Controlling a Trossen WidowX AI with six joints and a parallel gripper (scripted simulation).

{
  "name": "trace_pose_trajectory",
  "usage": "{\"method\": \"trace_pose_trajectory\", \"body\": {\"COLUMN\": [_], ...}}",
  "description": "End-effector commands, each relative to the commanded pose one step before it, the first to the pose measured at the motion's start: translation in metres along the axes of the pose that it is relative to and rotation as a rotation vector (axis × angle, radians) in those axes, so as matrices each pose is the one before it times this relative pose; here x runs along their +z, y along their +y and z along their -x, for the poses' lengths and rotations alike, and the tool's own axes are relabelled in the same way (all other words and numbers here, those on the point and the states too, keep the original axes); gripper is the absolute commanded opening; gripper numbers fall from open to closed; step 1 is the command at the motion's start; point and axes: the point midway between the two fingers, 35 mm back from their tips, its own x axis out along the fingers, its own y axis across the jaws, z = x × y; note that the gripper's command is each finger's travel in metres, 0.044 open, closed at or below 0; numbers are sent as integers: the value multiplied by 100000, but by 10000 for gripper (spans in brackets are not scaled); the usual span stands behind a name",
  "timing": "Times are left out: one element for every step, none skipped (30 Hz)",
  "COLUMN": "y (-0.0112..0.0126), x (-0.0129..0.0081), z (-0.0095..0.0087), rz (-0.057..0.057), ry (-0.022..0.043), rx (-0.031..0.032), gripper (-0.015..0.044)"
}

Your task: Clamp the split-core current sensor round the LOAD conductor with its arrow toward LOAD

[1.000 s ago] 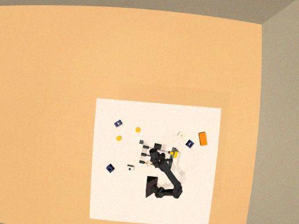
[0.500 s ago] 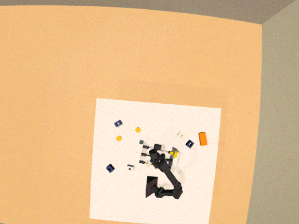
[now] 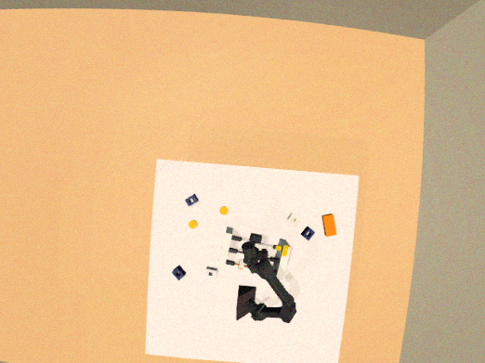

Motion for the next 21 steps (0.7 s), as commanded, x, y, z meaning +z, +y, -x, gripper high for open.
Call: {"method": "trace_pose_trajectory", "body": {"y": [0, 0, 0, 0, 0, 0, 0, 0, 0, 0, 0, 0, 0, 0, 0, 0, 0, 0, 0, 0, 0], "x": [9, 0, 0, 0, 0, 0, 0, 0, 0, 0, 0, 0, 0, 0, 0, 0, 0, 0, 0, 0, 0], "z": [13, 0, 0, 0, 0, 0, 0, 0, 0, 0, 0, 0, 0, 0, 0, 0, 0, 0, 0, 0, 0], "rz": [61, 0, 0, 0, 0, 0, 0, 0, 0, 0, 0, 0, 0, 0, 0, 0, 0, 0, 0, 0, 0], "ry": [-21, 0, 0, 0, 0, 0, 0, 0, 0, 0, 0, 0, 0, 0, 0, 0, 0, 0, 0, 0, 0], "rx": [-42, 0, 0, 0, 0, 0, 0, 0, 0, 0, 0, 0, 0, 0, 0, 0, 0, 0, 0, 0, 0], "gripper": [184, 210, 236, 263, 278, 278, 278, 278, 278, 278, 278, 278, 278, 278, 278, 278, 278, 278, 278, 278, 278]}}
